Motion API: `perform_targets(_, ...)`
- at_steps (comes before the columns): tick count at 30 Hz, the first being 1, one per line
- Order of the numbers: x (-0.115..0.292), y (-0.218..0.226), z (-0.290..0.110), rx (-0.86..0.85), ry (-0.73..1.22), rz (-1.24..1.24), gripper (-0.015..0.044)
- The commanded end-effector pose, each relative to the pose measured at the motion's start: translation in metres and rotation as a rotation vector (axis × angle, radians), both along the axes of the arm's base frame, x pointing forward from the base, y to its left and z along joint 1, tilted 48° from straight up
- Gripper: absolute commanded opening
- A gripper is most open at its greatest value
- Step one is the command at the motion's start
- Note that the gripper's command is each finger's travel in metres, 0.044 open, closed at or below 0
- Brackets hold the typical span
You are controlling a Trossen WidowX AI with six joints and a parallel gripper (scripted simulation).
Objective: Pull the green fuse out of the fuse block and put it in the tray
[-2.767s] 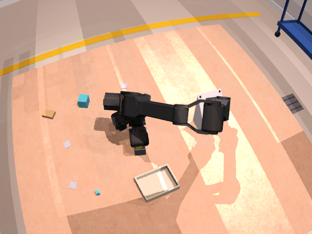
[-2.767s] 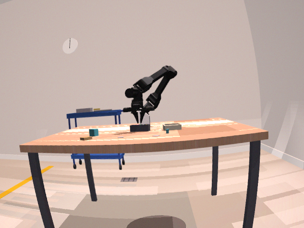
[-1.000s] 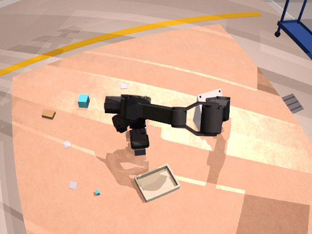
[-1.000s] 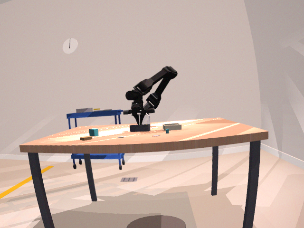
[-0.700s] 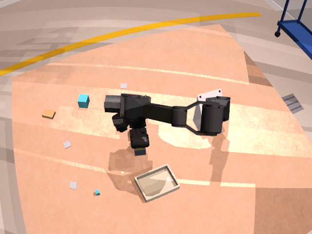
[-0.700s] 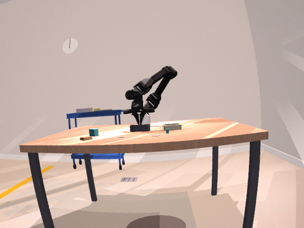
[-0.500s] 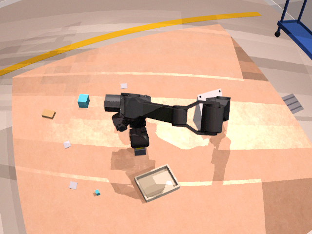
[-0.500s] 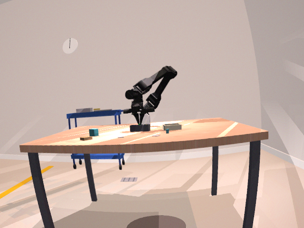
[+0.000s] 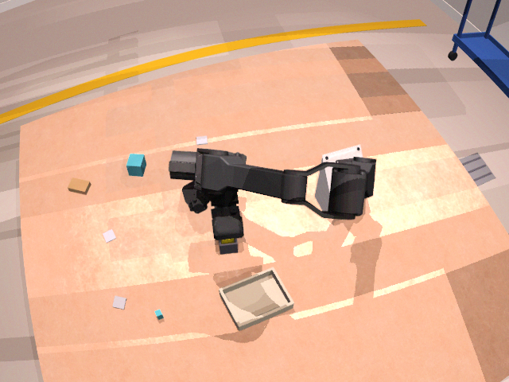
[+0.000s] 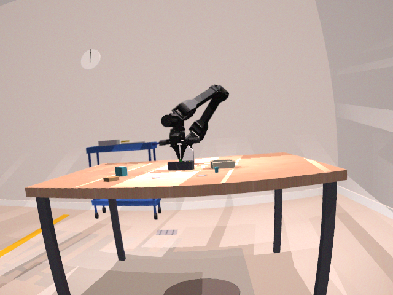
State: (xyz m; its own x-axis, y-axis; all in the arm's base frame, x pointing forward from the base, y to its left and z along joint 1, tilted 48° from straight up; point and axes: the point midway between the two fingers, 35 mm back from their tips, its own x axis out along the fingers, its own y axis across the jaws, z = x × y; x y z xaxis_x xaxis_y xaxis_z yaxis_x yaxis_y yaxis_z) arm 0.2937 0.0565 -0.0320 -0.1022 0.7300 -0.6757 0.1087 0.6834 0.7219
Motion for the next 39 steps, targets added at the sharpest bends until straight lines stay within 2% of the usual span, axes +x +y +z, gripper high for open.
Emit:
perform_targets(1, 0.002, -0.003, 0.002, -0.004, -0.005, 0.001, 0.0)
perform_targets(39, 0.003, -0.017, 0.015, -0.002, -0.003, 0.0, 0.0)
